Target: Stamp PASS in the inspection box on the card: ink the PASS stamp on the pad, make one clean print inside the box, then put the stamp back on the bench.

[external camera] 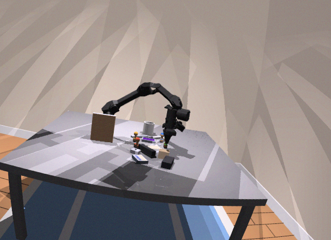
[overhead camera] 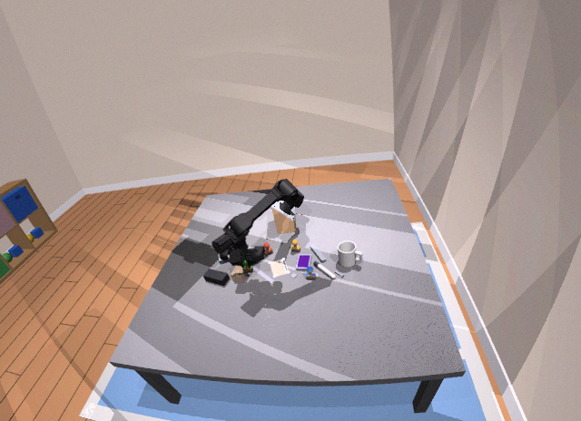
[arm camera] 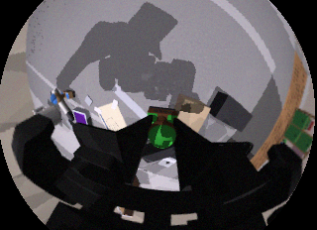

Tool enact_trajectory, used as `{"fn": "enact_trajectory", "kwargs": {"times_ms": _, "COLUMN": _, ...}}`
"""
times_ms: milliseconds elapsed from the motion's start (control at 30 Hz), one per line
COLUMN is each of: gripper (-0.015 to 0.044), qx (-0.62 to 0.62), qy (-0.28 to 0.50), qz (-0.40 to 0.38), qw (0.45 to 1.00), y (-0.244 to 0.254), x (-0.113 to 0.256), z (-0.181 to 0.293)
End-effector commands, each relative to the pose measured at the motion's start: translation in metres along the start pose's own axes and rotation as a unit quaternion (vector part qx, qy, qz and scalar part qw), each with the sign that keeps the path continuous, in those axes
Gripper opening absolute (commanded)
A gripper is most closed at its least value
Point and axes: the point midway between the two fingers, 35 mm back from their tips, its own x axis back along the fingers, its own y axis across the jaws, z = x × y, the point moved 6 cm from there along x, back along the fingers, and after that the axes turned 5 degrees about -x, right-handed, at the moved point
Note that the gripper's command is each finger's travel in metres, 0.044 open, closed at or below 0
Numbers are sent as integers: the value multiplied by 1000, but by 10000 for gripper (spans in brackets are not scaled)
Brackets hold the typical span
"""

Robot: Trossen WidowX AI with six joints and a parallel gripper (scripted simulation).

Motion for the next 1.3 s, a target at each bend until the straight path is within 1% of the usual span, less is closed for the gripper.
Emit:
{"fn": "enact_trajectory", "kwargs": {"times_ms": 0, "gripper": 0, "qx": 4, "qy": -1, "qz": 4, "qw": 1000, "y": 0, "x": 4, "z": -1}}
{"fn": "enact_trajectory", "kwargs": {"times_ms": 1033, "gripper": 0, "qx": 4, "qy": -1, "qz": 6, "qw": 1000, "y": 0, "x": 19, "z": 0}}
{"fn": "enact_trajectory", "kwargs": {"times_ms": 1267, "gripper": 0, "qx": 3, "qy": -2, "qz": 8, "qw": 1000, "y": 29, "x": 24, "z": 2}}
